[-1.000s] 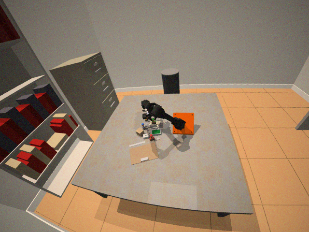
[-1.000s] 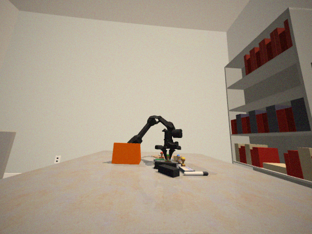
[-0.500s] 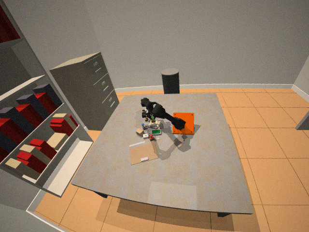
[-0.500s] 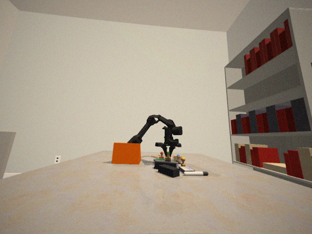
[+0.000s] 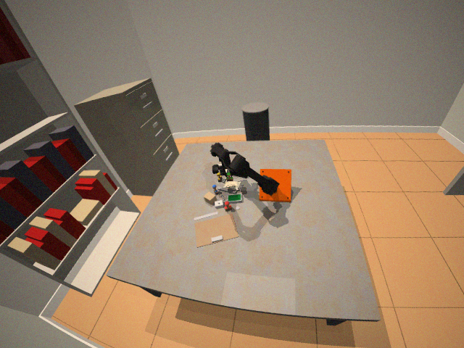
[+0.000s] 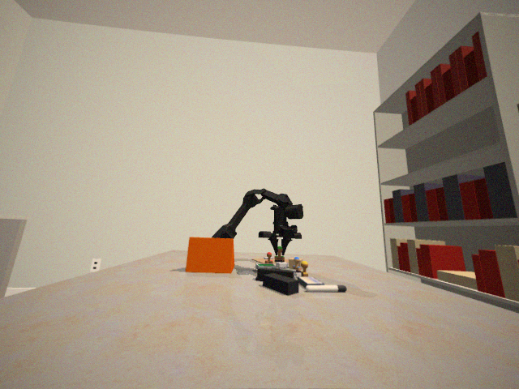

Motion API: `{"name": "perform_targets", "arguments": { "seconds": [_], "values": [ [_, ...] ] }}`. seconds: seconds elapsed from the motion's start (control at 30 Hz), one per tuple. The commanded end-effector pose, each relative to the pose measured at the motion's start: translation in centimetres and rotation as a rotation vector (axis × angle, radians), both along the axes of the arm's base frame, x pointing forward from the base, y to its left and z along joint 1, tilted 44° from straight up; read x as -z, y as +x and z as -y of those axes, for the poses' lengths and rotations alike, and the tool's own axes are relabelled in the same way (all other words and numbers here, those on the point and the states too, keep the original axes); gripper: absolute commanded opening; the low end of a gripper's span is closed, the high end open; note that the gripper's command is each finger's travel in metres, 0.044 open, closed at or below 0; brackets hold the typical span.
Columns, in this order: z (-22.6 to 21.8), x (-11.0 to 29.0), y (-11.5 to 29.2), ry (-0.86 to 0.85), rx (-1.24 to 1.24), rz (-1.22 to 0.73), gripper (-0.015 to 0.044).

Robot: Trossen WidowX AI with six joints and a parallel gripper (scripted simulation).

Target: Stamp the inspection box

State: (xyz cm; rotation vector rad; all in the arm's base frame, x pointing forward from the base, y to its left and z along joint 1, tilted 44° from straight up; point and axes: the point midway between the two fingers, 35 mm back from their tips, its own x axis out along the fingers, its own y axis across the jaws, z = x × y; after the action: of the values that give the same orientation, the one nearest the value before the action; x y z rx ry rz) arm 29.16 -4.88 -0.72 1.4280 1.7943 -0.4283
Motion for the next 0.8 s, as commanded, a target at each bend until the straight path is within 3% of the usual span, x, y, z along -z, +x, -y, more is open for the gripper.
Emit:
{"name": "perform_targets", "arguments": {
  "seconds": [0.0,0.33,0.77],
  "values": [
    [0.7,-0.6,0.1,-0.007,-0.006,0.007,0.0000],
    [1.1,-1.7,0.5,-0.009,-0.006,0.007,0.0000],
    [-5.1,-7.7,6.0,-0.027,-0.002,0.014,0.0000]
  ]
}}
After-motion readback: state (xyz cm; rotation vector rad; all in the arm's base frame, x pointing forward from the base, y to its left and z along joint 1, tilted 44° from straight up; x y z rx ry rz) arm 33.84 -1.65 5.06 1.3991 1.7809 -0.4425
